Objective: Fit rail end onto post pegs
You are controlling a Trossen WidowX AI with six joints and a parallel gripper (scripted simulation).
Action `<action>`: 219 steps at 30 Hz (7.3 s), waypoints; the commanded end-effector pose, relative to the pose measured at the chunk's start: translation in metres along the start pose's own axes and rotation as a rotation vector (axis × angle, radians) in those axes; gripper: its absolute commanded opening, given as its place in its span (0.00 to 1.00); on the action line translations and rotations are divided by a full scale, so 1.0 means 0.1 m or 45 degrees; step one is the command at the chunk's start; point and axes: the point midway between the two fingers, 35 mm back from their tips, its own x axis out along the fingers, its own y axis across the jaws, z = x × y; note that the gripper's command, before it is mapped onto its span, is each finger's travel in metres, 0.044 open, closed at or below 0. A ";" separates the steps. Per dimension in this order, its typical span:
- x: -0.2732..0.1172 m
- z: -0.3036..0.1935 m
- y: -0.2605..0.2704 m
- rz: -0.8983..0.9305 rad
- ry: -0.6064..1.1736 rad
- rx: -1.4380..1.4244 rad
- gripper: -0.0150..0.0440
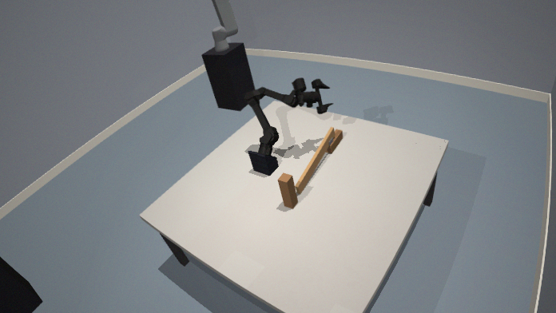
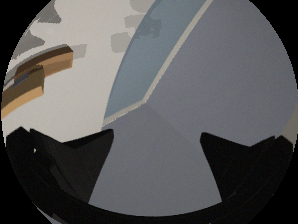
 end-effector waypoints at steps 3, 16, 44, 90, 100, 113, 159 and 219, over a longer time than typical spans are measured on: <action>-0.03 -0.56 0.79 0.329 0.184 0.187 1.00; -1.03 -1.10 2.64 1.115 0.475 0.793 1.00; -2.47 -0.26 3.59 1.707 0.385 1.826 1.00; -2.27 0.07 4.04 1.703 0.382 1.828 0.69; -2.27 0.07 4.04 1.703 0.382 1.828 0.34; -2.27 0.07 4.04 1.703 0.382 1.828 0.25; -2.33 -0.06 3.89 1.704 0.382 1.827 0.25; -2.42 -0.21 3.68 1.705 0.383 1.827 0.25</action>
